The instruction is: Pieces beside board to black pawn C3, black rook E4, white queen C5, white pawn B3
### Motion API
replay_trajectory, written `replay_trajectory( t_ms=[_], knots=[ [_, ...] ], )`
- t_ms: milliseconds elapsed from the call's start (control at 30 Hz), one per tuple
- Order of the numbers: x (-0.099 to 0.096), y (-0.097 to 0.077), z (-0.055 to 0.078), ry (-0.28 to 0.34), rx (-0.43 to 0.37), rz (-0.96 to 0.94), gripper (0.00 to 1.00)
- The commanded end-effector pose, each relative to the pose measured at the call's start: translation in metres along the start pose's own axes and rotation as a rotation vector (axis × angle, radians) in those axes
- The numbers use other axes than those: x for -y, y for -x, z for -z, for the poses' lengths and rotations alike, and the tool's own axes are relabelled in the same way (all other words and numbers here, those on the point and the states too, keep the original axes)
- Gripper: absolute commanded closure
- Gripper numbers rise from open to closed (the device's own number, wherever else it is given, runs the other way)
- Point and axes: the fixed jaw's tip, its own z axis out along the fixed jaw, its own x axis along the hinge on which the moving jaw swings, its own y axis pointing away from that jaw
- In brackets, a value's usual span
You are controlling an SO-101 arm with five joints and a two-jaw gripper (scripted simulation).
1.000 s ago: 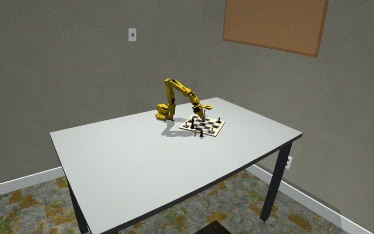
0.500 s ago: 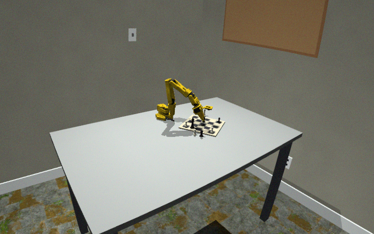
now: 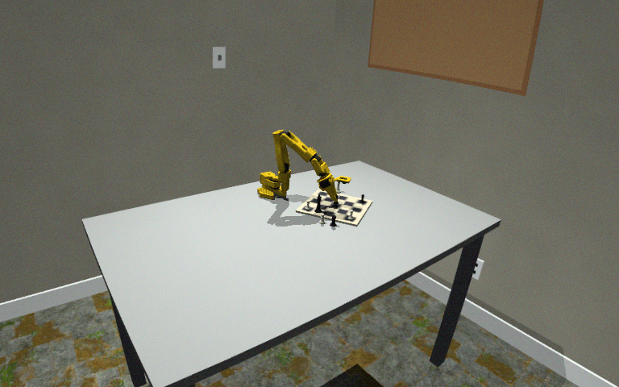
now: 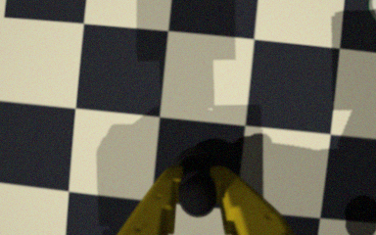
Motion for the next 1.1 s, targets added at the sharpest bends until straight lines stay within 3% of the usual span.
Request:
replay_trajectory(
  t_ms=[0, 1067],
  knots=[
    [0.0014, -0.0043, -0.0018, -0.003, -0.013, -0.014, 1.00],
    [0.0023, -0.0017, 0.0005, -0.004, -0.013, -0.017, 1.00]
  ],
)
